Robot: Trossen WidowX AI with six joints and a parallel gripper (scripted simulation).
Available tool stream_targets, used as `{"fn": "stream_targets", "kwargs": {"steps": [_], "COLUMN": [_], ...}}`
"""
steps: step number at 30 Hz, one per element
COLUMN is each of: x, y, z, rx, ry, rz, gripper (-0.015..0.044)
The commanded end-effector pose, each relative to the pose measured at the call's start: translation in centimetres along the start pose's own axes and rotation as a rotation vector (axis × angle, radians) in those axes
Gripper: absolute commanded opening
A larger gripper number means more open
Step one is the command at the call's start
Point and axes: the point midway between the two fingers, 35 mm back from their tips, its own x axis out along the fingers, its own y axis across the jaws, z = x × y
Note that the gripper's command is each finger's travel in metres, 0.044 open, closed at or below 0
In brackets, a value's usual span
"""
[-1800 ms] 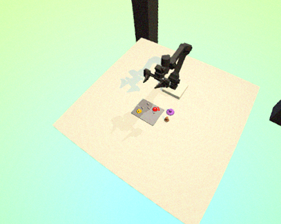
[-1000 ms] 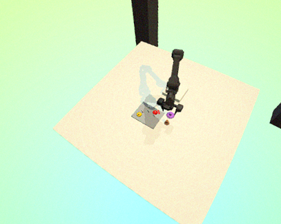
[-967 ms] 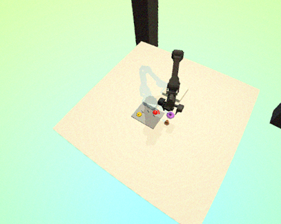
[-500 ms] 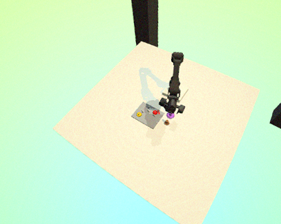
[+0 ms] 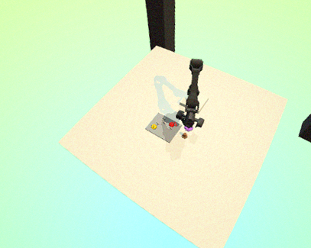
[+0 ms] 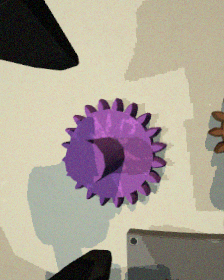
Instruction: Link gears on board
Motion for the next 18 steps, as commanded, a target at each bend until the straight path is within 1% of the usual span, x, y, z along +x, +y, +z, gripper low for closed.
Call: {"fn": "stream_targets", "kwargs": {"steps": [1,7,18], "x": [0.69,1.07,1.07], "y": [-0.03,-0.04,-0.04], "z": [-0.02,-0.04,-0.04], "rx": [0.005,0.005,0.005], "ry": [0.000,0.000,0.000], "rz": [-0.001,-0.001,-0.001], "gripper": [0.0440,0.0440,0.0151]}}
